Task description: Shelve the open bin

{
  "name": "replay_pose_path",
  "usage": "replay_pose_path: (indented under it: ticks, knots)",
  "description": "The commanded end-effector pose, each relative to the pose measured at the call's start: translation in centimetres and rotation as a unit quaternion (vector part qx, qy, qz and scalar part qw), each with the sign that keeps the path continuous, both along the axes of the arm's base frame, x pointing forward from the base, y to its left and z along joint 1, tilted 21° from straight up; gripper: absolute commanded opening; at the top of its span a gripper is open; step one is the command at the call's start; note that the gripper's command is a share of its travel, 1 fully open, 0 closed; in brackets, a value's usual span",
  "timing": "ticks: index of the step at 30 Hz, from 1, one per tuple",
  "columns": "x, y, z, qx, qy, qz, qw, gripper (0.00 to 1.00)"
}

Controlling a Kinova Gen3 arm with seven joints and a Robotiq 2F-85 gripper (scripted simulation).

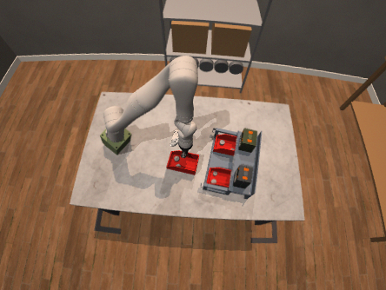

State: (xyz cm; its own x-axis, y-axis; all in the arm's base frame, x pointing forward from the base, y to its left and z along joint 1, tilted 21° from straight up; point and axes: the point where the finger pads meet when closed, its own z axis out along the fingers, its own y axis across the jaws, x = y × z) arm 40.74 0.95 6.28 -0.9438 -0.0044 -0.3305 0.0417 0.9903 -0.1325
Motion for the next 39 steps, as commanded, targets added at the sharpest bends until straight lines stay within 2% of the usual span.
replay_pose_path:
  ticks: [1,8,13,25,30,39]
  knots:
    - [0.1,0.6,-0.1,-0.002,-0.001,-0.001,1.0,0.1]
    - [0.1,0.6,-0.1,-0.002,-0.001,-0.001,1.0,0.1]
    - [0.4,3.4,-0.6,-0.002,-0.001,-0.001,1.0,0.1]
    - [0.4,3.4,-0.6,-0.002,-0.001,-0.001,1.0,0.1]
    - [0.9,7.9,-1.3,-0.002,-0.001,-0.001,1.0,0.1]
    - [0.9,7.9,-1.3,-0.002,-0.001,-0.001,1.0,0.1]
